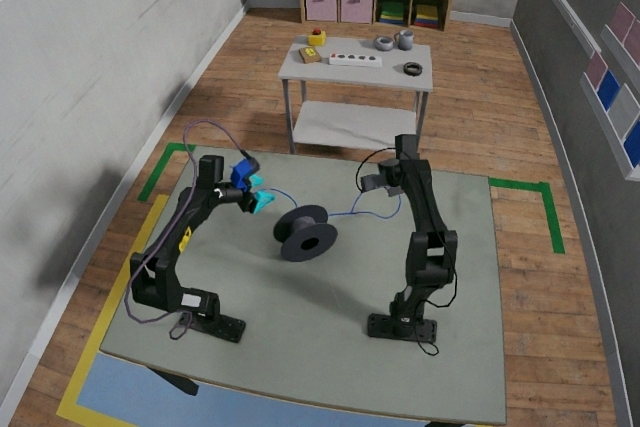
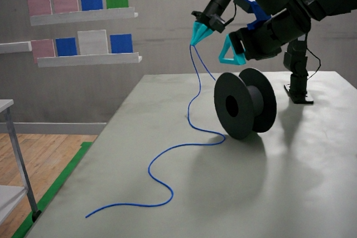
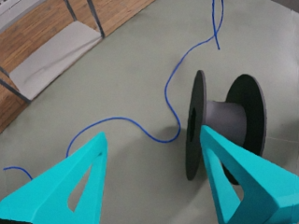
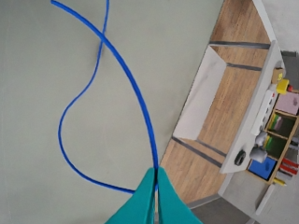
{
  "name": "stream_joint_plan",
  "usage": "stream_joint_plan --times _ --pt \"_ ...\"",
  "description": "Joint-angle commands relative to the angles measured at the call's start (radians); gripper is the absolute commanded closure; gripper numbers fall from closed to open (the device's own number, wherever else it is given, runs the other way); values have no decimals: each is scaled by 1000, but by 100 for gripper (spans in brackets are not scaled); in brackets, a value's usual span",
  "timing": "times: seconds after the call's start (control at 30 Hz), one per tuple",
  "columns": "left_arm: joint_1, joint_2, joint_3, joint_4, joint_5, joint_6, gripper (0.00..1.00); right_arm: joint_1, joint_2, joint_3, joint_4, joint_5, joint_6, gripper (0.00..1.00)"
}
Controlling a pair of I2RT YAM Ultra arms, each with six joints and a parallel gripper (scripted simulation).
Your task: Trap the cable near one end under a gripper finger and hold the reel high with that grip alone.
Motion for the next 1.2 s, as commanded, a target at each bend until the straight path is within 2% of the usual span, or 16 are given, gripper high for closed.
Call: stream_joint_plan --times 0.0,0.37,0.83,1.17 --pt "-40 15 -11 -28 37 24 25 14 -22 0 11 1 16 100" --pt "-121 12 -25 -51 67 46 25 14 -22 0 11 1 16 100" --pt "-129 16 -17 -42 70 47 25 14 -25 -4 12 1 16 100" --pt "-134 25 -74 25 69 41 25 3 -25 15 3 -3 15 100"
